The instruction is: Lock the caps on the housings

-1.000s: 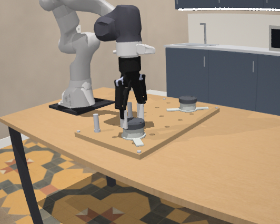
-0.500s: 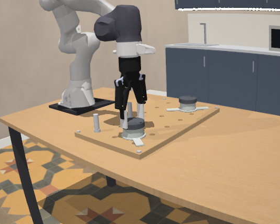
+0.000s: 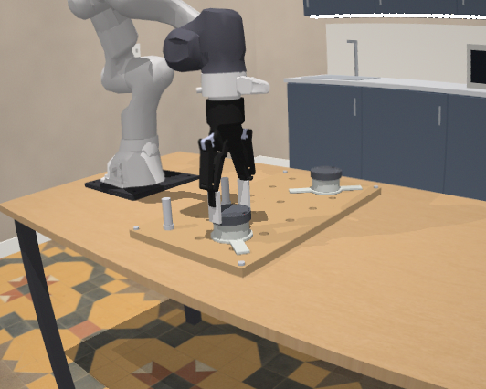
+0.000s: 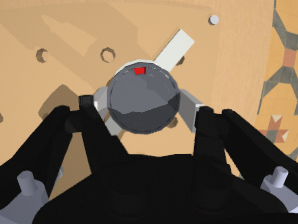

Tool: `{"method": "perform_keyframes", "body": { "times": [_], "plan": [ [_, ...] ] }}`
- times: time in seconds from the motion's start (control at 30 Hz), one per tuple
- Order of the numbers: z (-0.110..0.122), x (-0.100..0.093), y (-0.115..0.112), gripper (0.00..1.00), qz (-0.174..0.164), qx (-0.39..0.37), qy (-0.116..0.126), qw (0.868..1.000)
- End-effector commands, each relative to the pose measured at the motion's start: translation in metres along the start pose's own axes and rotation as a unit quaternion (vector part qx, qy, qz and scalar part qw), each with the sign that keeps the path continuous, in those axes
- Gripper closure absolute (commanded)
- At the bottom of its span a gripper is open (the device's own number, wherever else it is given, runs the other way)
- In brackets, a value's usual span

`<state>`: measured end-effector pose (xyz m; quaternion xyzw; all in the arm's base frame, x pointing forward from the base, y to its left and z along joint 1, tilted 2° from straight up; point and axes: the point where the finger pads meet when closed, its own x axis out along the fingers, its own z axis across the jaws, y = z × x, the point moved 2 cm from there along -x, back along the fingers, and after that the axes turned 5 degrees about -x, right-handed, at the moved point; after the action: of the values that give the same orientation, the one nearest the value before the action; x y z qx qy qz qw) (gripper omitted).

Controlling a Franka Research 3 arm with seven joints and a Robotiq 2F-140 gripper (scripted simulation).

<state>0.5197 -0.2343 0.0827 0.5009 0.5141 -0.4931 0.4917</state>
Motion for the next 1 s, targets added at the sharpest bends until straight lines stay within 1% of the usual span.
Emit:
{"method": "perform_keyframes", "body": {
  "times": [0.0,0.7,0.87,0.97],
  "plan": [
    [-0.0004,0.0005,0.0002,0.90,0.000,0.001,0.000,1.000],
    [-0.0004,0.0005,0.0002,0.90,0.000,0.000,0.000,1.000],
    [-0.0004,0.0005,0.0002,0.90,0.000,-0.050,0.000,0.999],
    [-0.0004,0.0005,0.0002,0.90,0.000,-0.056,0.000,0.998]
  ]
}}
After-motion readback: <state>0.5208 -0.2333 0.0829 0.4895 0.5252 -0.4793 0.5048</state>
